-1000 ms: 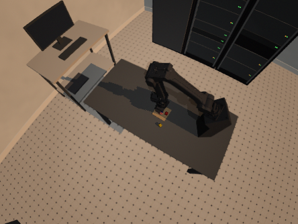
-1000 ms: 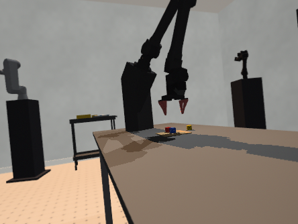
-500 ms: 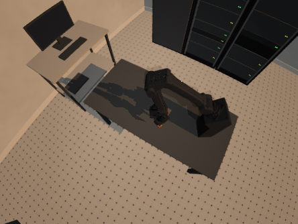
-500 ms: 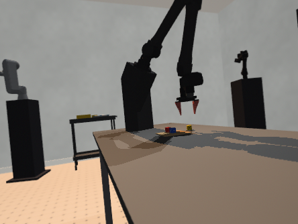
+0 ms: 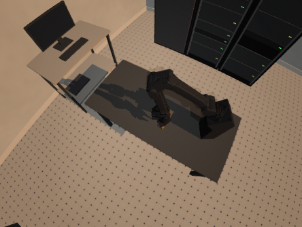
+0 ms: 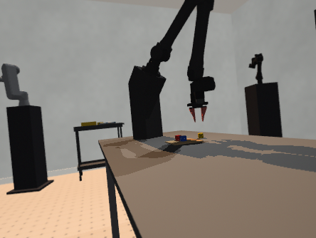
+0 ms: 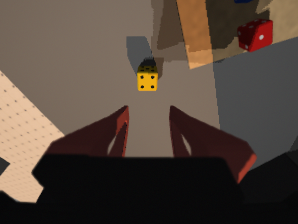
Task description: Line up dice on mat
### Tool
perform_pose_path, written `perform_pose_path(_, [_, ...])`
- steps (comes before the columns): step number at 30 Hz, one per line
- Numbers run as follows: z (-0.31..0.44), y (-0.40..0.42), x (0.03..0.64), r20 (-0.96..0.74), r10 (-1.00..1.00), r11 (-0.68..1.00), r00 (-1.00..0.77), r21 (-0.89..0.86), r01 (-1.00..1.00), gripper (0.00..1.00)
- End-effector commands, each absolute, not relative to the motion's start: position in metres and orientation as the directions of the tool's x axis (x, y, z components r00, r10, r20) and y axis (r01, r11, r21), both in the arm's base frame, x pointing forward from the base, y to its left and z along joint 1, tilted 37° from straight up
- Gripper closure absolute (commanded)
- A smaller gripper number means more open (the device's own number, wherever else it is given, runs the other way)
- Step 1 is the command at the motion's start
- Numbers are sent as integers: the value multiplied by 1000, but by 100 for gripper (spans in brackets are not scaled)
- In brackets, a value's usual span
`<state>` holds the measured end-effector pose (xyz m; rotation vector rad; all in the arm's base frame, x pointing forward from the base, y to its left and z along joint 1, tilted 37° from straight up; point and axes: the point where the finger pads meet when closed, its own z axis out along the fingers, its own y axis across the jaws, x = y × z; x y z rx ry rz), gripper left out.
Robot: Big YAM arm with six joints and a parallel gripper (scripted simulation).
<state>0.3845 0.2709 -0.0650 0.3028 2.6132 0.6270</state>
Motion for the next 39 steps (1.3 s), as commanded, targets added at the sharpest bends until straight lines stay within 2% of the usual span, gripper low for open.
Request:
perform_pose_path(1, [-55,271,391,-371,326,863,-870,492,114,61])
perform_pose_path(39, [-72,276,392,-361,317,869,-877,481,116,61])
